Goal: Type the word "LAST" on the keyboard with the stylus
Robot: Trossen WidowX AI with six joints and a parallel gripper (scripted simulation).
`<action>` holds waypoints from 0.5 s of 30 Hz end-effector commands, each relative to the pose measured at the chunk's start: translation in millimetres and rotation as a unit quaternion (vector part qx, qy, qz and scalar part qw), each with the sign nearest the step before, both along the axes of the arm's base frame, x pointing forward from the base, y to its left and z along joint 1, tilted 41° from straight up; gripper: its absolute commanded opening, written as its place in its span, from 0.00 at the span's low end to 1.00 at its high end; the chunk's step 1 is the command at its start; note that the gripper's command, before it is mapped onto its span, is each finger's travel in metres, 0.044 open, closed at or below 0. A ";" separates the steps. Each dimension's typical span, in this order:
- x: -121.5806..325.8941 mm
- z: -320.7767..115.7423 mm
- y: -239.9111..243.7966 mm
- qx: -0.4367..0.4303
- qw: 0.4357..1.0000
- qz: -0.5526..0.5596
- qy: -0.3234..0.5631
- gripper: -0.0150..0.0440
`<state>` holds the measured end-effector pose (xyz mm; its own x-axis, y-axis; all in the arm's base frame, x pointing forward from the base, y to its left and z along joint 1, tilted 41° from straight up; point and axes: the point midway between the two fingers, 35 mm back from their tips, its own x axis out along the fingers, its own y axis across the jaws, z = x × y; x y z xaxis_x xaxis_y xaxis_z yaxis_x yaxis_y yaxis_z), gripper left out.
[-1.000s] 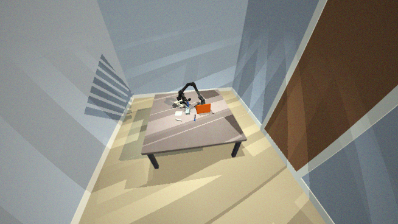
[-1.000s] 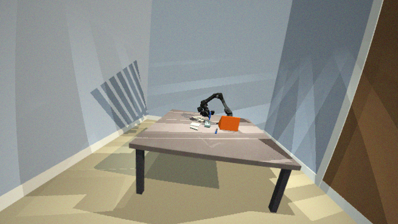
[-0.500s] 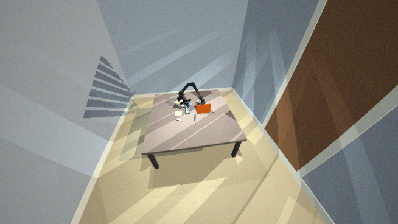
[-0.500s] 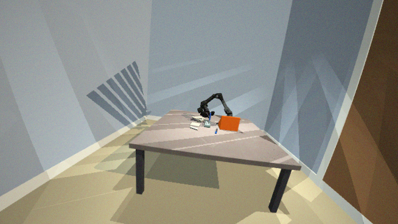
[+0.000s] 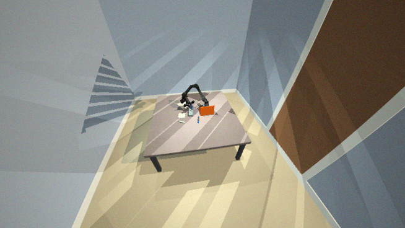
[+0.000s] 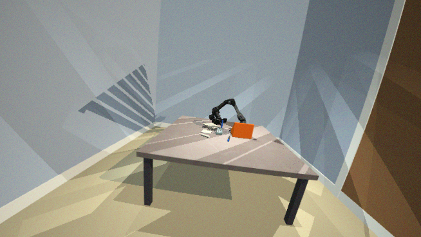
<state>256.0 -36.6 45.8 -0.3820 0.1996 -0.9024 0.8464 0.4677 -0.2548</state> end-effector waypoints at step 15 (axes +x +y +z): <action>-0.2 -6.6 -5.1 0.000 1.000 0.004 0.002 0.39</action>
